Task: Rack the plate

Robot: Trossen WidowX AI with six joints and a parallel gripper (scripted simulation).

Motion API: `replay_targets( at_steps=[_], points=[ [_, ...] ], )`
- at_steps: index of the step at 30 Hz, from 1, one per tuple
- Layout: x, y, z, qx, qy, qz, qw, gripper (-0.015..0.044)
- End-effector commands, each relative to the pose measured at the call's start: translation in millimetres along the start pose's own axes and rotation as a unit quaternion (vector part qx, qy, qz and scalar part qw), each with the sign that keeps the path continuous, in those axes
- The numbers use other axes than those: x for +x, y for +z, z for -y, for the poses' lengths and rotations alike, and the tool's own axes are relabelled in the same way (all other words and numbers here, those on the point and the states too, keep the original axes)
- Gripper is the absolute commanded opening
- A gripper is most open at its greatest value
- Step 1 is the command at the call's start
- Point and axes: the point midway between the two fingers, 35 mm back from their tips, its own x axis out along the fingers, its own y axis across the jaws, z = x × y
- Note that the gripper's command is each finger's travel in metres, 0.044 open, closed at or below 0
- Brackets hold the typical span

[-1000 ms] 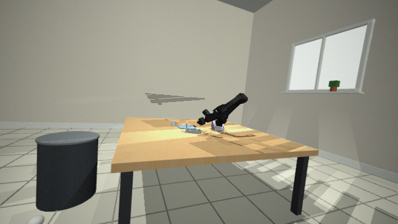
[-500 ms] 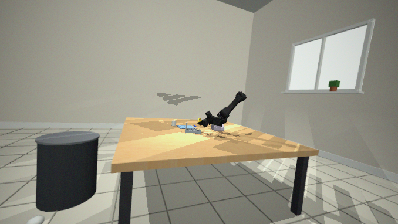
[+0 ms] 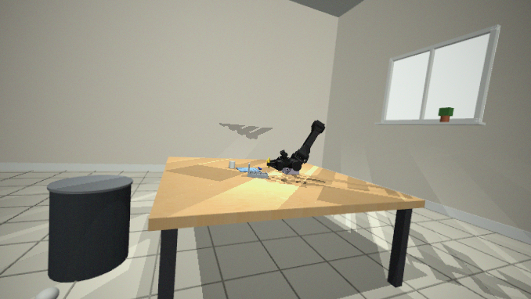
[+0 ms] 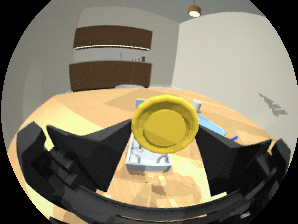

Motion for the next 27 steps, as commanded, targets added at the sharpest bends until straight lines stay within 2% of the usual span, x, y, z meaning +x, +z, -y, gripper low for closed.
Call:
replay_targets(
  at_steps=[1,6,27],
  points=[
    [-6,2,-2,0.015,0.029,0.023,0.999,0.0],
    [-14,3,-4,0.03,0.061,0.044,0.997,0.0],
    [-2,-15,-8,0.029,0.061,0.043,0.997,0.0]
  ],
)
